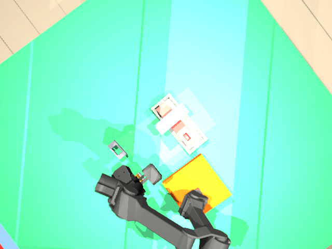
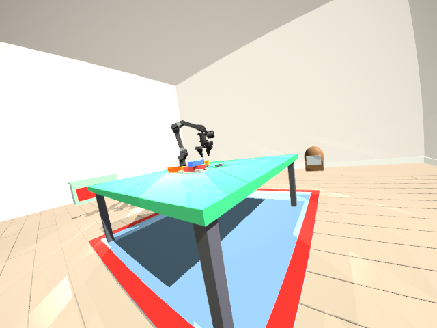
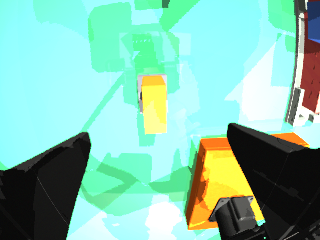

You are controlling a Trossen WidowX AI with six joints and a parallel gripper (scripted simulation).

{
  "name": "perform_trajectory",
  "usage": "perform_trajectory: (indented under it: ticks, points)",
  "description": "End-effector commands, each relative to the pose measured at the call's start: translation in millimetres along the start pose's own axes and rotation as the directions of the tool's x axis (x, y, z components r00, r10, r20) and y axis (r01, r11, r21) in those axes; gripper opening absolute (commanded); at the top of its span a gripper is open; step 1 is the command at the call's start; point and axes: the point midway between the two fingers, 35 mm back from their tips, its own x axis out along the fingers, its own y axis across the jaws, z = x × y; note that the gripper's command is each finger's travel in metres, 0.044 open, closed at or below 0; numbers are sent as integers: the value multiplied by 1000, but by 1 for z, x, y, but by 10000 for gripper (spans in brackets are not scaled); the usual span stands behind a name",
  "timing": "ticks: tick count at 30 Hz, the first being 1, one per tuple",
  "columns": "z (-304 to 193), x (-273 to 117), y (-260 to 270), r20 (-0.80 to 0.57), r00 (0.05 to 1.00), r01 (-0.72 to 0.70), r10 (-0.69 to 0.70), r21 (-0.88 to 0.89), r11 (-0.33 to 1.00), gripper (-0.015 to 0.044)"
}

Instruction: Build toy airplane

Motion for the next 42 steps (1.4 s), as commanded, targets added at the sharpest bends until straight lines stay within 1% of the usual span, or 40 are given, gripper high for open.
perform_trajectory:
  ticks: [1, 3, 9, 42]
  points:
    - [1, 9, 1, 11, 1000, -4, 4, 3, 1000, 440]
    - [1, 18, 1, 11, 1000, -4, 4, 3, 1000, 440]
    - [1, 21, 1, 11, 1000, -4, 4, 3, 1000, 440]
    - [1, 73, 1, 11, 1000, -4, 4, 3, 1000, 440]
